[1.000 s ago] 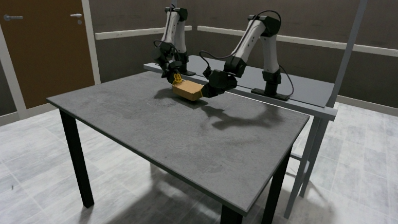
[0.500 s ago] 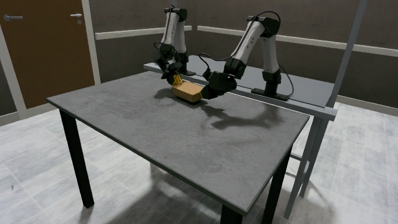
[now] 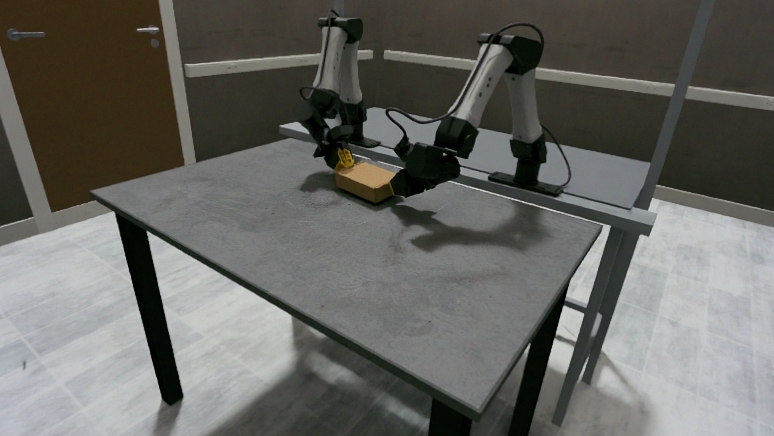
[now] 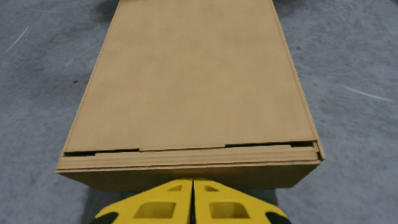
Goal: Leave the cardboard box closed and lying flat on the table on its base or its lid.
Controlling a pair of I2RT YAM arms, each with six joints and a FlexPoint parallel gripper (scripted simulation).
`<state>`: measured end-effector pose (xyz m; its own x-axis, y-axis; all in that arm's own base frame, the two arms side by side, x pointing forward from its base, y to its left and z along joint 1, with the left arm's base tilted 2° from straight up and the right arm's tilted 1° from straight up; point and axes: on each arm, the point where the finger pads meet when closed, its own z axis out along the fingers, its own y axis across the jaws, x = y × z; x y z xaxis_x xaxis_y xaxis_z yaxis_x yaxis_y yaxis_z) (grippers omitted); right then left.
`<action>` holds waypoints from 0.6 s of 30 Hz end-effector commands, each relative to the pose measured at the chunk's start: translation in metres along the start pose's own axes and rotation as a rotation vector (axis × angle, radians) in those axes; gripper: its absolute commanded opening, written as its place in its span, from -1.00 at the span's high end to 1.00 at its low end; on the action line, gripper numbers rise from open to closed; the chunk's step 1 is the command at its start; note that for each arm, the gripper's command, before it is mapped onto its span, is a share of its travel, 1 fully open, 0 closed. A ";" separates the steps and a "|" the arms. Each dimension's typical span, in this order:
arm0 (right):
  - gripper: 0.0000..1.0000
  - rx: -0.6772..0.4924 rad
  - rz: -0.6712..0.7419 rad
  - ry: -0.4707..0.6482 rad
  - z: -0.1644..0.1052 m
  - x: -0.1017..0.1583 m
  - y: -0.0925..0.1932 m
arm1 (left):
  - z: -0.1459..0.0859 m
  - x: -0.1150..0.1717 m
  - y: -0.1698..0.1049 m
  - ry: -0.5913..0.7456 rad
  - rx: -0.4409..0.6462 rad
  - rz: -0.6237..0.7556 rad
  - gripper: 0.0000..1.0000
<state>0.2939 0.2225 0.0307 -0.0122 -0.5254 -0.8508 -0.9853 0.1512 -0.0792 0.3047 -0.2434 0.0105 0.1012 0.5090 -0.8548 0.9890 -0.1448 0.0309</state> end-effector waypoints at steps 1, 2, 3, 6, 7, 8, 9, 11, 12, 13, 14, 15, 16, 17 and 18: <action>1.00 -0.018 -0.038 -0.038 0.008 -0.008 0.004 | 0.009 -0.008 0.001 -0.039 0.009 0.034 1.00; 1.00 -0.018 -0.039 -0.038 0.008 -0.007 0.004 | 0.011 -0.004 -0.002 -0.036 0.015 0.023 1.00; 1.00 -0.019 -0.037 -0.037 0.009 -0.006 0.005 | 0.011 -0.003 -0.003 -0.036 0.016 0.022 1.00; 1.00 -0.018 -0.038 -0.038 0.010 -0.005 0.004 | 0.010 -0.006 0.000 -0.039 0.007 0.036 1.00; 1.00 -0.020 -0.034 -0.036 0.010 -0.003 0.006 | 0.010 -0.005 -0.001 -0.038 0.009 0.033 1.00; 1.00 -0.019 -0.037 -0.037 0.010 -0.003 0.005 | 0.012 -0.002 -0.003 -0.037 0.015 0.024 1.00; 1.00 -0.016 -0.041 -0.040 0.011 -0.005 0.003 | 0.013 0.001 -0.005 -0.035 0.018 0.018 1.00; 1.00 -0.018 -0.038 -0.038 0.011 -0.003 0.005 | 0.012 -0.002 -0.002 -0.038 0.011 0.030 1.00; 1.00 -0.020 -0.035 -0.036 0.011 -0.001 0.006 | 0.011 -0.003 0.000 -0.039 0.008 0.036 1.00; 1.00 -0.018 -0.037 -0.038 0.012 -0.002 0.005 | 0.011 -0.004 0.000 -0.039 0.007 0.037 1.00; 1.00 -0.018 -0.037 -0.038 0.012 -0.002 0.005 | 0.011 -0.004 0.000 -0.039 0.007 0.037 1.00; 1.00 -0.018 -0.037 -0.038 0.012 -0.002 0.005 | 0.011 -0.004 0.000 -0.039 0.007 0.037 1.00; 1.00 -0.005 -0.058 -0.050 0.010 -0.010 -0.001 | 0.011 -0.005 0.000 -0.040 0.005 0.041 1.00; 1.00 -0.003 -0.060 -0.051 0.010 -0.011 -0.002 | 0.011 -0.004 0.000 -0.040 0.006 0.039 1.00; 1.00 -0.003 -0.061 -0.051 0.010 -0.011 -0.002 | 0.011 -0.004 0.001 -0.040 0.005 0.040 1.00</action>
<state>0.2940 0.2225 0.0221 -0.0118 -0.5255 -0.8507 -0.9852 0.1514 -0.0799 0.3063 -0.2438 0.0041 0.1092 0.5064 -0.8554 0.9887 -0.1440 0.0409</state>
